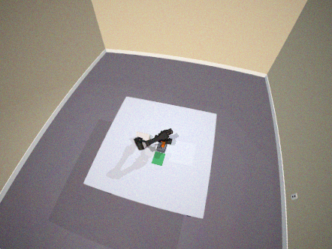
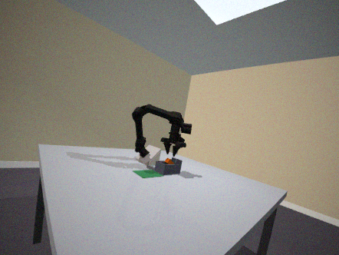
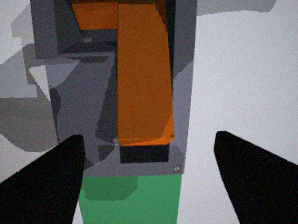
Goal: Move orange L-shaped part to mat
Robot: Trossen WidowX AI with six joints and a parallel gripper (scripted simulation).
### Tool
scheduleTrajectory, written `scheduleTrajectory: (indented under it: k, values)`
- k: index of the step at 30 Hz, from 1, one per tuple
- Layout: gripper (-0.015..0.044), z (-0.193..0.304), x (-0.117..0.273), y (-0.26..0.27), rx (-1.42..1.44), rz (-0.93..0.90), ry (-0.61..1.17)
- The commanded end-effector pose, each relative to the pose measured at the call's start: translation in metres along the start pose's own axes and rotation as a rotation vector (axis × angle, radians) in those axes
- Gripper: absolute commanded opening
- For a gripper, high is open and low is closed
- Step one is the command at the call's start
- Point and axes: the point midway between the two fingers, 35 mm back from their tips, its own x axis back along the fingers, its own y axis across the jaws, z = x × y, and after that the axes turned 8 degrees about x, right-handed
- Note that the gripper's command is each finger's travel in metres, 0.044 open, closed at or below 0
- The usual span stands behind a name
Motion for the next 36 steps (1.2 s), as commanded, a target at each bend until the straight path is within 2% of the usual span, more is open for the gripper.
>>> scheduleTrajectory:
  k: [1,32,36]
  values:
    - [0.0280,0.001,-0.005,0.000,0.006,0.002,0.003]
    - [0.0280,0.001,-0.051,0.000,0.005,0.003,0.005]
    - [0.0175,0.000,-0.048,-0.001,0.000,0.004,0.000]
